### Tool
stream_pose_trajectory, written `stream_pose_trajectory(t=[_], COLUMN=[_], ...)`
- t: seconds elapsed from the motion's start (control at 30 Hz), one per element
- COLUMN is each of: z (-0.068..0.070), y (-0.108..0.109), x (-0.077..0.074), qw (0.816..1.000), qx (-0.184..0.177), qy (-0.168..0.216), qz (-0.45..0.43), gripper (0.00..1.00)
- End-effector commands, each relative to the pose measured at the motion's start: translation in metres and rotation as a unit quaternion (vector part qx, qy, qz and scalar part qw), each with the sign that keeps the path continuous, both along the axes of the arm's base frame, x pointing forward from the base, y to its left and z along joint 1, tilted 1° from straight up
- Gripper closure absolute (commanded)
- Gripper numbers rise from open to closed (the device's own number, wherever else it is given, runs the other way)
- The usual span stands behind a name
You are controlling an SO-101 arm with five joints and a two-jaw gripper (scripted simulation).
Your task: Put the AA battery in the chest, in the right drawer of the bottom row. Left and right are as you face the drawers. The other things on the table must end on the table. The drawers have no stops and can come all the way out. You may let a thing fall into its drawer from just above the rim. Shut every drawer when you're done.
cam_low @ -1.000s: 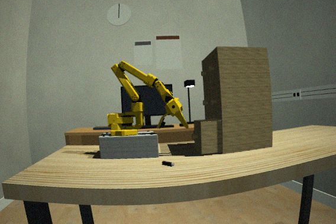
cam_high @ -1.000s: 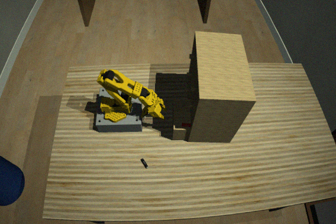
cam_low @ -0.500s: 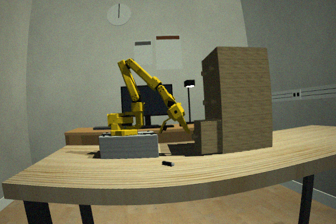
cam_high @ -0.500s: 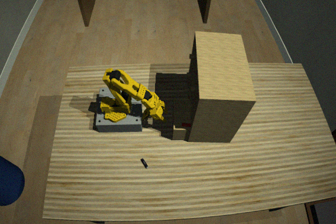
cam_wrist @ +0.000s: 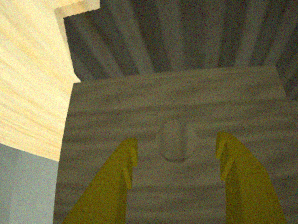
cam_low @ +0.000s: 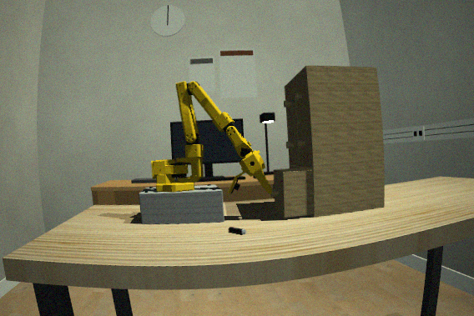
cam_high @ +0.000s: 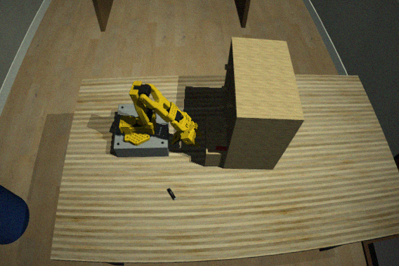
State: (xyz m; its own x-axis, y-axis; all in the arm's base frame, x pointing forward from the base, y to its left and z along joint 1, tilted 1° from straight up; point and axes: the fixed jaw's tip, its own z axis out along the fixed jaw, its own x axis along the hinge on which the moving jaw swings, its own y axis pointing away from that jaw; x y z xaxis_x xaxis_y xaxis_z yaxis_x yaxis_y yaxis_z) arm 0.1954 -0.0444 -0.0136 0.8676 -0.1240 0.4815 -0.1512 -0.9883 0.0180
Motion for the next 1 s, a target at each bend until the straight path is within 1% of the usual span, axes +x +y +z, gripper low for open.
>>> stream_pose_trajectory(t=[0.0, 0.23, 0.27, 0.97], z=[-0.0008, -0.0008, -0.0039, -0.0039], y=[-0.0005, -0.0005, -0.0005, -0.0006], x=[0.0053, 0.0053, 0.0067, 0.0076], qw=[1.0, 1.0, 1.0, 1.0], qx=[0.0, 0.0, 0.0, 0.0], qy=[-0.007, -0.007, -0.007, -0.007], qz=[0.0, 0.0, 0.001, 0.001], gripper=[0.79, 0.79, 0.79, 0.79])
